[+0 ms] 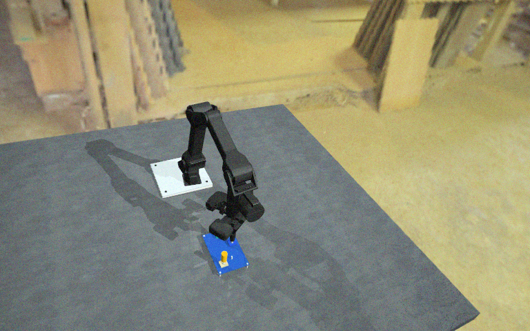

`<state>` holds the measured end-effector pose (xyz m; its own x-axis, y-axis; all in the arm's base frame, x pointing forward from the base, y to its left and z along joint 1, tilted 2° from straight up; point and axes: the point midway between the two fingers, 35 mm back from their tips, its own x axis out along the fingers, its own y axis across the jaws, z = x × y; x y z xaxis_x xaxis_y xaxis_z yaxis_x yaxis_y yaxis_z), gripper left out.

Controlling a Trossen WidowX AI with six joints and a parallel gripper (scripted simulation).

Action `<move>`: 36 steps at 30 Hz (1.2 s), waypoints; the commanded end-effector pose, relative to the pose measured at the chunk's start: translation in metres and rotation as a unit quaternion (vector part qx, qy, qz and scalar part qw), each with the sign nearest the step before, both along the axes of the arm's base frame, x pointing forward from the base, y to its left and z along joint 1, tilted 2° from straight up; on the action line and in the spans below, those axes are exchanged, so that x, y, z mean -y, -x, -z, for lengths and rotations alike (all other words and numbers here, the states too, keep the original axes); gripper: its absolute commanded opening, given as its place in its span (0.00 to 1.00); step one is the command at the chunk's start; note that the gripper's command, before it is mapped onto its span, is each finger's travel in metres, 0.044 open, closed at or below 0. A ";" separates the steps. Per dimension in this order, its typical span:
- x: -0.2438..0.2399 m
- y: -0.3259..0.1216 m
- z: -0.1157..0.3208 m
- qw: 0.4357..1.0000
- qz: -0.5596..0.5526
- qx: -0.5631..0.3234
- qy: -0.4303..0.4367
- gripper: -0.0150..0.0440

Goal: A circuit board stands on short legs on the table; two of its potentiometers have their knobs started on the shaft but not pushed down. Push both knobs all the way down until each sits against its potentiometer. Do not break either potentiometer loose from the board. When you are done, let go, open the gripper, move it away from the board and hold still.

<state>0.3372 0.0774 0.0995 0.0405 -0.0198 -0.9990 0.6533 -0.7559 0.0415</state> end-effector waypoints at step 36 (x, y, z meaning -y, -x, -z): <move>0.001 -0.001 0.006 1.000 0.002 0.001 0.002 0.25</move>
<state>0.3368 0.0772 0.0975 0.0436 -0.0190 -0.9989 0.6531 -0.7561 0.0429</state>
